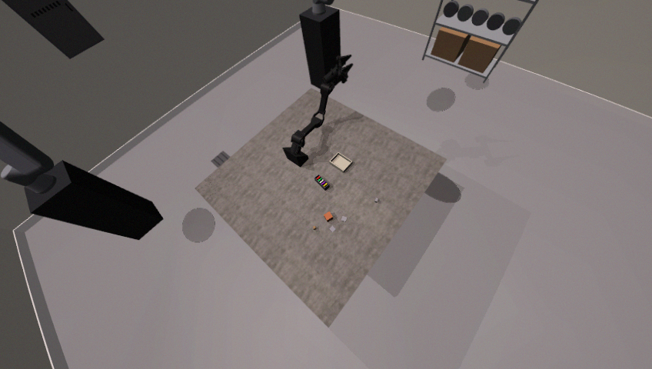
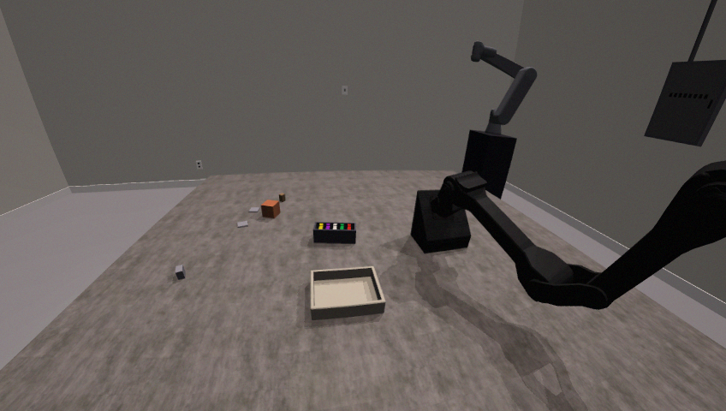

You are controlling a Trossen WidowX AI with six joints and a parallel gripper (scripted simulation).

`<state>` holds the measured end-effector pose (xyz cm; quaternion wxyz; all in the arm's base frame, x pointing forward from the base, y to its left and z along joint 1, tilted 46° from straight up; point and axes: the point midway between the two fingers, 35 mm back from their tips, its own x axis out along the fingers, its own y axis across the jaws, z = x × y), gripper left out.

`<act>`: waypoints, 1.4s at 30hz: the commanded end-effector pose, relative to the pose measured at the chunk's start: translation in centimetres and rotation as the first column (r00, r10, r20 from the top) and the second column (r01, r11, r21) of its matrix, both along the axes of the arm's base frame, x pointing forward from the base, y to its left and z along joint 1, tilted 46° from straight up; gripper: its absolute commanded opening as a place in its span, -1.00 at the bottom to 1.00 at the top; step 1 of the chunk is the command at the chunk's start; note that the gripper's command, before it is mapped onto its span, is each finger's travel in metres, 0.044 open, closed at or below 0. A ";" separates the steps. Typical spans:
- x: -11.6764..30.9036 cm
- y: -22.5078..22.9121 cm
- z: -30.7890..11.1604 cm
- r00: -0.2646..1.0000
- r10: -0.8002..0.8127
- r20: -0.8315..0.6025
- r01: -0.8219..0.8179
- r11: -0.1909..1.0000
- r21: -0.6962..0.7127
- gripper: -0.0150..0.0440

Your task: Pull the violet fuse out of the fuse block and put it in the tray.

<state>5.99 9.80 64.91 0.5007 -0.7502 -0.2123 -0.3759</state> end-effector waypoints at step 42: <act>29.5 -28.8 -36.3 0.847 0.412 0.336 0.202 -0.834 0.514 -0.26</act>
